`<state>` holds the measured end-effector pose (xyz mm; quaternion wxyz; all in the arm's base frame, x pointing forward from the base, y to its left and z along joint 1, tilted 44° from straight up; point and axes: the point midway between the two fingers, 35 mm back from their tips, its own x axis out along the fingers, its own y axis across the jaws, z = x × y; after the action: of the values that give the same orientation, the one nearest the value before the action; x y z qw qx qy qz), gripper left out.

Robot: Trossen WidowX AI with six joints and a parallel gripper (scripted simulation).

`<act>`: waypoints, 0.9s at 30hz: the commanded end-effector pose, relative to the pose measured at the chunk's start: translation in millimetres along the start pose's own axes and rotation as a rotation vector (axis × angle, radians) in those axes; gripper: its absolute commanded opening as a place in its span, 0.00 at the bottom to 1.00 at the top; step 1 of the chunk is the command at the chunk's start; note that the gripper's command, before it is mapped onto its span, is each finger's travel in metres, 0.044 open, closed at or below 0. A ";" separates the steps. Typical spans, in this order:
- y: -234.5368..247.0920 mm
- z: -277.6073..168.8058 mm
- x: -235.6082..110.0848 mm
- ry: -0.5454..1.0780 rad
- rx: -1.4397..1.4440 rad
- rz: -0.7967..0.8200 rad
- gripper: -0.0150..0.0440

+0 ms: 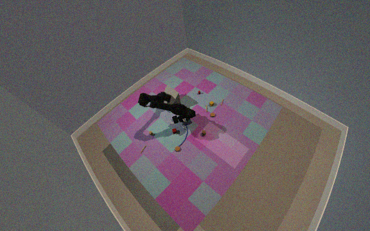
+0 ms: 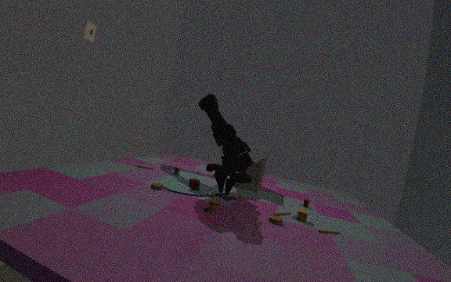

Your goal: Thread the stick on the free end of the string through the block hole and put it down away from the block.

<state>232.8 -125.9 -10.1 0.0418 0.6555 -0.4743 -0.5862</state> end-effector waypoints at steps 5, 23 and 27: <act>1.4 3.1 3.0 -0.004 -0.011 0.008 0.46; 0.4 1.7 1.2 -0.004 -0.003 0.003 0.25; -0.2 1.3 -3.5 -0.004 -0.003 0.001 0.25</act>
<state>229.4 -125.3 -10.8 0.0449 0.6515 -0.4736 -0.5910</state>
